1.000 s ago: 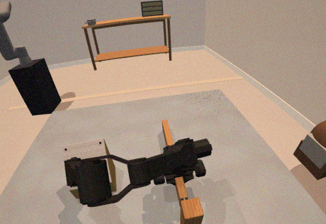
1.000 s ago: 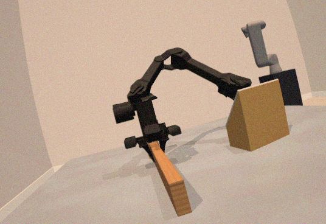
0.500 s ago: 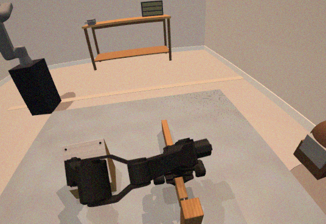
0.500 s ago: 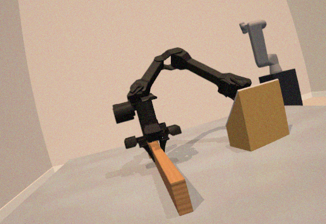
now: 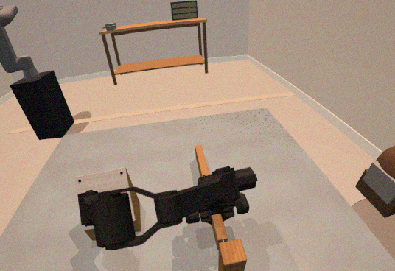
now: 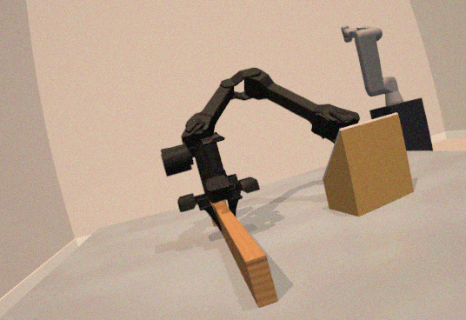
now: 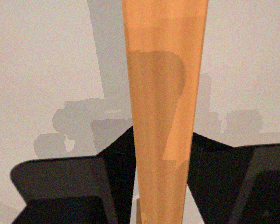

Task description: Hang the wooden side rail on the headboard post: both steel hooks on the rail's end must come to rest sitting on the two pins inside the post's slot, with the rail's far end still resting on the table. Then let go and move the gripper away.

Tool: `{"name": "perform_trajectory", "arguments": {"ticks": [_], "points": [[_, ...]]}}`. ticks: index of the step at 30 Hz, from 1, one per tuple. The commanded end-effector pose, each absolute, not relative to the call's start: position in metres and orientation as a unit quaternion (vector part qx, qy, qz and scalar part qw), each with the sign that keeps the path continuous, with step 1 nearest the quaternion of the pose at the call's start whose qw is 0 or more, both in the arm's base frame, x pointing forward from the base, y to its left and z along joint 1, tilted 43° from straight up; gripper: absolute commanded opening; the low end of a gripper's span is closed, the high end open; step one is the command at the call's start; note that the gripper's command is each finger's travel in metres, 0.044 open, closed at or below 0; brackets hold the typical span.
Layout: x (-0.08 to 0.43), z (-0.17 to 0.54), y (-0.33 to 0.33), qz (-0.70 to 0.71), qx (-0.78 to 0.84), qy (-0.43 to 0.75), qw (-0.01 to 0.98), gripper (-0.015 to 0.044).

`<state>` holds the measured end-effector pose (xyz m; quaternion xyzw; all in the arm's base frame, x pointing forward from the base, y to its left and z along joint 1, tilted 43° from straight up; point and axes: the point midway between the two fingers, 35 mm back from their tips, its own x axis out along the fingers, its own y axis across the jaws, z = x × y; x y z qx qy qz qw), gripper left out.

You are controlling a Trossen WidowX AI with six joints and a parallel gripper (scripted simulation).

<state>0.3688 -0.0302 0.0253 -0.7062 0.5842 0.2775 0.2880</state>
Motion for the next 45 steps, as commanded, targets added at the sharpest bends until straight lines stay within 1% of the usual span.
{"name": "perform_trajectory", "arguments": {"ticks": [1, 45], "points": [[0.3692, 0.028, -0.0253, 0.278, -0.71, 0.58, 0.288, 0.0], [0.368, 0.0333, -0.0204, 0.278, -0.709, 0.58, 0.288, 0.0]]}}
